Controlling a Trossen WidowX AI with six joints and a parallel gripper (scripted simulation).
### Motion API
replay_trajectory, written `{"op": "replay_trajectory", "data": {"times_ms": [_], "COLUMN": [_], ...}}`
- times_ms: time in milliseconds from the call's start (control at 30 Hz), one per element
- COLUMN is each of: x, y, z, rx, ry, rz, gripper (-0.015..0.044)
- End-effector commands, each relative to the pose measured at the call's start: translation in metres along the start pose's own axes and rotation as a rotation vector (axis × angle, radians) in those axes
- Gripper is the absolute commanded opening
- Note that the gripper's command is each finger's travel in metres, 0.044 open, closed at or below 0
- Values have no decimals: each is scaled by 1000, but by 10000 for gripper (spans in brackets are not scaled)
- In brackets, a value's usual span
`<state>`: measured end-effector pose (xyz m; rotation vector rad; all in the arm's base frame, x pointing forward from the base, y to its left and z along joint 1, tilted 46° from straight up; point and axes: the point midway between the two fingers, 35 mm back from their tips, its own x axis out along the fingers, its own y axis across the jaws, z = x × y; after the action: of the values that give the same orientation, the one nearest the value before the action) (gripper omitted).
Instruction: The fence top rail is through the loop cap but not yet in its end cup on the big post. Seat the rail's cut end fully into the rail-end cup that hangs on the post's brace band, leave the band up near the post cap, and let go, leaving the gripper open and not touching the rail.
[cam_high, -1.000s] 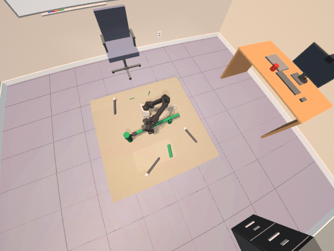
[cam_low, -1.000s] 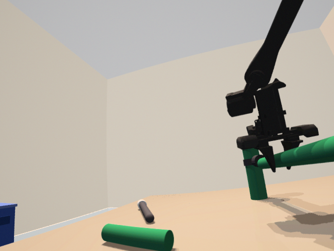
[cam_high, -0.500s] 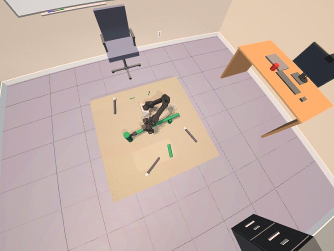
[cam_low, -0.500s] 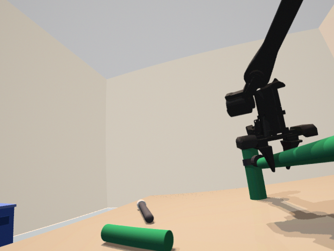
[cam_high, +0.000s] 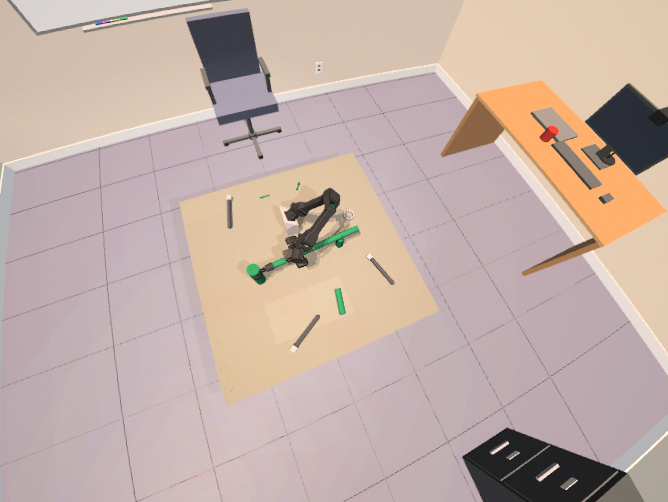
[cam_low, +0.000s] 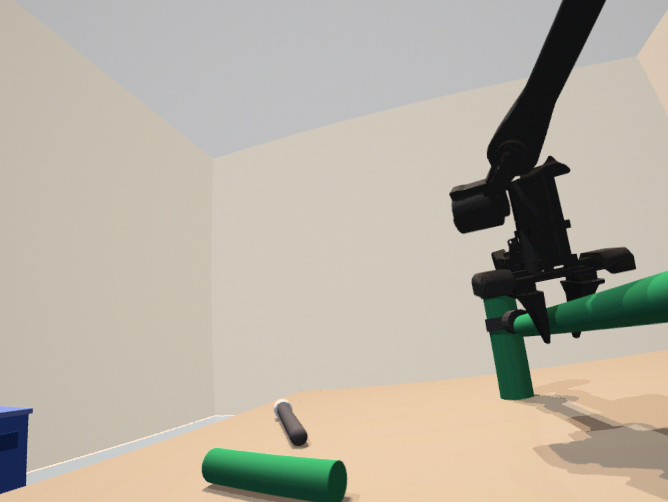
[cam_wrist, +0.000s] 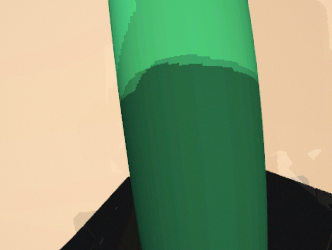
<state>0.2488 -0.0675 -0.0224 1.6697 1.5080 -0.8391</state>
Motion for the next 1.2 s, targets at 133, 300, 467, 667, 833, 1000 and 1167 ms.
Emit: {"op": "replay_trajectory", "data": {"times_ms": [133, 300, 467, 667, 833, 1000, 1167], "x": [-4, -4, -5, -5, -6, -6, -1], "y": [1, 1, 1, 1, 2, 2, 0], "z": [5, 6, 6, 7, 8, 8, 0], "rx": [-1, -1, -1, -1, -1, -1, -2], "ry": [-11, -11, -12, -12, -12, -12, 11], "rz": [6, 6, 6, 6, 6, 6, -6], "gripper": [0, 0, 0, 0, 0, 0, 0]}}
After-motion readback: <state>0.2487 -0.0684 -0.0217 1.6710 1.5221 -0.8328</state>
